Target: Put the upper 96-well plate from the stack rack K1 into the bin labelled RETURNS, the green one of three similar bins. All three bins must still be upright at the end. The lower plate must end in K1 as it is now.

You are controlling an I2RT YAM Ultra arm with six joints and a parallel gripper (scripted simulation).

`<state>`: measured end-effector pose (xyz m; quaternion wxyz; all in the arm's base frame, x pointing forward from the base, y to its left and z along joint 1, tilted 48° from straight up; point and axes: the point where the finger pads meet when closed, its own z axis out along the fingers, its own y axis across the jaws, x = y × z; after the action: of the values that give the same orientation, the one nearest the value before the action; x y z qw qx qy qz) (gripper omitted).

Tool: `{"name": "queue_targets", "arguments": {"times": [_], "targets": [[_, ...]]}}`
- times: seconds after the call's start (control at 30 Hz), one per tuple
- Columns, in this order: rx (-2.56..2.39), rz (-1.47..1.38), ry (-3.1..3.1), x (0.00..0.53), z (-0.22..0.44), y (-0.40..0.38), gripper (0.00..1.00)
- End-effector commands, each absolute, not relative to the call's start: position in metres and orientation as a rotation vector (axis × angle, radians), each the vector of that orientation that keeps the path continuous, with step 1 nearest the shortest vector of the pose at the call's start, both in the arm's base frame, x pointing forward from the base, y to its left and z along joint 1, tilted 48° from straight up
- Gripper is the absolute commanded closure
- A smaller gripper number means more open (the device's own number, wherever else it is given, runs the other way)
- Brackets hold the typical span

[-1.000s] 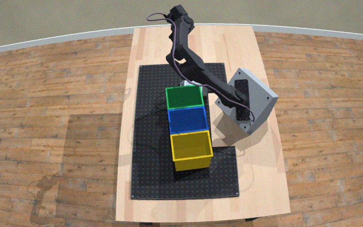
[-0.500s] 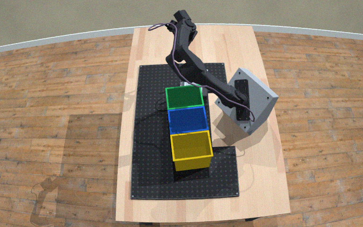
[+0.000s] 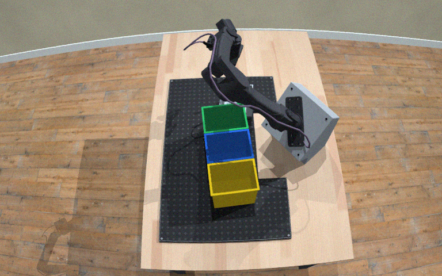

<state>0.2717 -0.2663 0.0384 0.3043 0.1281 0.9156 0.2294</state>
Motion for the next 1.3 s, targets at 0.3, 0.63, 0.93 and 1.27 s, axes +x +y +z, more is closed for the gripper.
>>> {"name": "queue_targets", "arguments": {"times": [0.3, 0.63, 0.93, 1.27], "targets": [[0.069, 0.688, 2.462, 0.247, 0.038, -0.233, 0.00], [-0.091, 0.763, 2.441, 0.231, 0.042, -0.188, 0.00], [-0.110, 0.716, 2.438, 0.236, 0.048, -0.199, 0.00], [-0.110, 0.716, 2.438, 0.236, 0.048, -0.200, 0.00]]}}
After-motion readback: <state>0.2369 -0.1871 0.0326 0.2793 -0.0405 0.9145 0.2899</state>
